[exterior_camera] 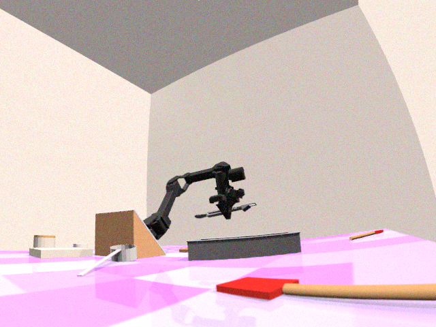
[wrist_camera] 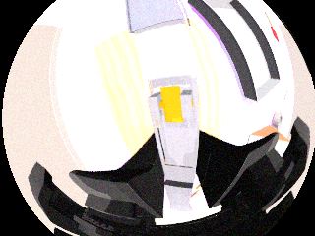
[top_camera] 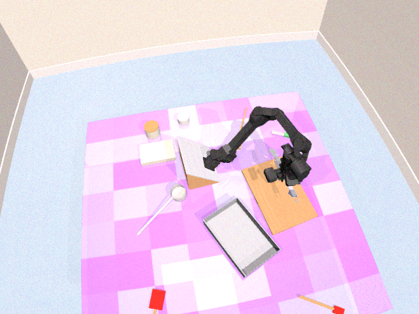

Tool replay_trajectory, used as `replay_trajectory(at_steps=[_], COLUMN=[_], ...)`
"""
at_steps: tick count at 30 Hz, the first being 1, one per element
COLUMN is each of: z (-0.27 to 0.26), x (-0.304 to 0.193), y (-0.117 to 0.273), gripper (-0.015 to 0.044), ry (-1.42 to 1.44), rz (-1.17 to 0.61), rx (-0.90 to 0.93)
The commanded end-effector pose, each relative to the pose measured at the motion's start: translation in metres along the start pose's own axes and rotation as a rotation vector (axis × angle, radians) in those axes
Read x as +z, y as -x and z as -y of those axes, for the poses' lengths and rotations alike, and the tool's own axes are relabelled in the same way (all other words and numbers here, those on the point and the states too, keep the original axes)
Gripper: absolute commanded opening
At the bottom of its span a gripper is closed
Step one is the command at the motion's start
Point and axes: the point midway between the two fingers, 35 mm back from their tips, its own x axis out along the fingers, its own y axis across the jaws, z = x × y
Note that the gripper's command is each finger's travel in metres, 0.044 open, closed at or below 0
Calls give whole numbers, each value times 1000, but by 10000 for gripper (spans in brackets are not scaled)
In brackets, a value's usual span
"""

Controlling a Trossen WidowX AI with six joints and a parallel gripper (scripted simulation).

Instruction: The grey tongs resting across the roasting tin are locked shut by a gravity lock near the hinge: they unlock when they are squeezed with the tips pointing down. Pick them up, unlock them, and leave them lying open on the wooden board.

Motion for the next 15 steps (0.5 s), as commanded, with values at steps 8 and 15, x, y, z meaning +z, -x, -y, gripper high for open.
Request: replay_trajectory(at_steps=[8,15], z=[8,11], x=[-9,-11], y=[0,5], gripper=[-150,-150], ry=[73,116], rz=[145,287], rx=[-110,-169])
